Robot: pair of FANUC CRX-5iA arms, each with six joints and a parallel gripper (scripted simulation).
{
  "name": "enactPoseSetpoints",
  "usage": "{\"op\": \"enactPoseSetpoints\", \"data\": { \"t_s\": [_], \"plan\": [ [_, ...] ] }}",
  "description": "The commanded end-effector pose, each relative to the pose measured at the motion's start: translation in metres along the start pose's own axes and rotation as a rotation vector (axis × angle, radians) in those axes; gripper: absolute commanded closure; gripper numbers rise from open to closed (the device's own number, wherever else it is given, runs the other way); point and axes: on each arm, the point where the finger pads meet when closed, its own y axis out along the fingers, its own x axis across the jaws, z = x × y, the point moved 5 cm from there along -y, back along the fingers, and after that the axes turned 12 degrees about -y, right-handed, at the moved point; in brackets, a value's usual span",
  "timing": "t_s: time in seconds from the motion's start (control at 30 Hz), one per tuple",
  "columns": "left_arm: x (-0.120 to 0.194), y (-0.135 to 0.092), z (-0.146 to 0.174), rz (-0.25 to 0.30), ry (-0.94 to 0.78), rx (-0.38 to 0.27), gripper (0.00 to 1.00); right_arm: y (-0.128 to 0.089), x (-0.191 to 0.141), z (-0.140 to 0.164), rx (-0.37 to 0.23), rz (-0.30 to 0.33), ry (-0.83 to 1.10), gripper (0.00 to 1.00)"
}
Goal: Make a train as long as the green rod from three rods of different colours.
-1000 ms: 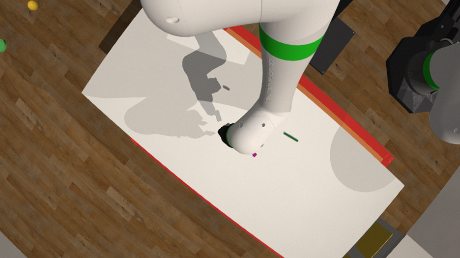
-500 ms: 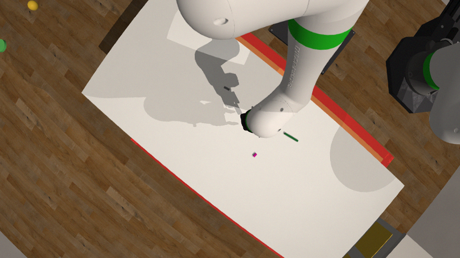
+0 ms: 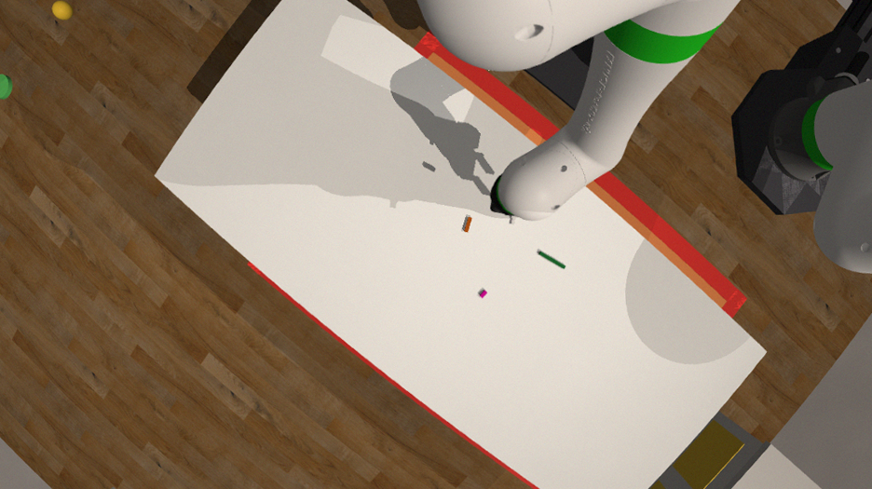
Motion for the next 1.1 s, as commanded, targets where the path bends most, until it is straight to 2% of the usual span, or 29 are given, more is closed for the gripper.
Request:
{"op": "enactPoseSetpoints", "data": {
  "t_s": [0.0, 0.4, 1.07],
  "plan": [
    [0.0, -0.001, 0.0, 0.001, 0.0, -0.002, 0.0, 0.001, -0.026, 0.027, 0.023, -0.007, 0.166, 0.0],
    [0.0, -0.001, 0.0, 0.001, 0.0, -0.002, 0.0, 0.001, -0.081, 0.063, 0.066, 0.016, 0.506, 0.0],
    [0.0, -0.001, 0.0, 0.001, 0.0, -0.002, 0.0, 0.001, -0.083, 0.064, 0.067, 0.017, 0.516, 0.0]
  ]
}}
